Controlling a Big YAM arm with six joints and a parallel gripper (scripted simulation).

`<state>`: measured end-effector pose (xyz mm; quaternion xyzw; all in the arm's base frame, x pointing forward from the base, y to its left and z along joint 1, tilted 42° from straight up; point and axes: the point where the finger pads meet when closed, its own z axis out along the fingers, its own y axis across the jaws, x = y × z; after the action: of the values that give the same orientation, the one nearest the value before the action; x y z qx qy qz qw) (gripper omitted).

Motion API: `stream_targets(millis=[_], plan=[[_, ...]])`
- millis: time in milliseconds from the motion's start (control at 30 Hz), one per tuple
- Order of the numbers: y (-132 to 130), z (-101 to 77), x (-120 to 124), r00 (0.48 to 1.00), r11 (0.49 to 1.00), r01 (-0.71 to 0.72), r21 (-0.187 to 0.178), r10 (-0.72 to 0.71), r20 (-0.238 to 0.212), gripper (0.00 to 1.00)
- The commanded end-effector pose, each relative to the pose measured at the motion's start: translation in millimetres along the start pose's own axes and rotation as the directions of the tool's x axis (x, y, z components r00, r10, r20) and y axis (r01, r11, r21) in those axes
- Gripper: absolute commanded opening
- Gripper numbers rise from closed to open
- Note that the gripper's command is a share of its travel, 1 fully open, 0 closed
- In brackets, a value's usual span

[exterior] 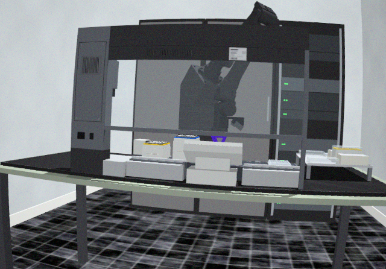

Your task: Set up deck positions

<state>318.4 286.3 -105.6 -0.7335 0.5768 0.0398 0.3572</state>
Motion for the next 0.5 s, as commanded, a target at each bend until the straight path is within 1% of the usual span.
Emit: stream_targets(millis=[0,100,467], plan=[[11.4,-17.1,8.2,1.0,1.0,-0.002,-0.018,0.001,-0.014,0.0],[13.1,-18.1,5.5,1.0,1.0,0.004,-0.022,-0.005,-0.01,0.0],[11.3,-36.3,7.8,1.0,1.0,-0.001,-0.017,0.001,-0.013,0.0]])
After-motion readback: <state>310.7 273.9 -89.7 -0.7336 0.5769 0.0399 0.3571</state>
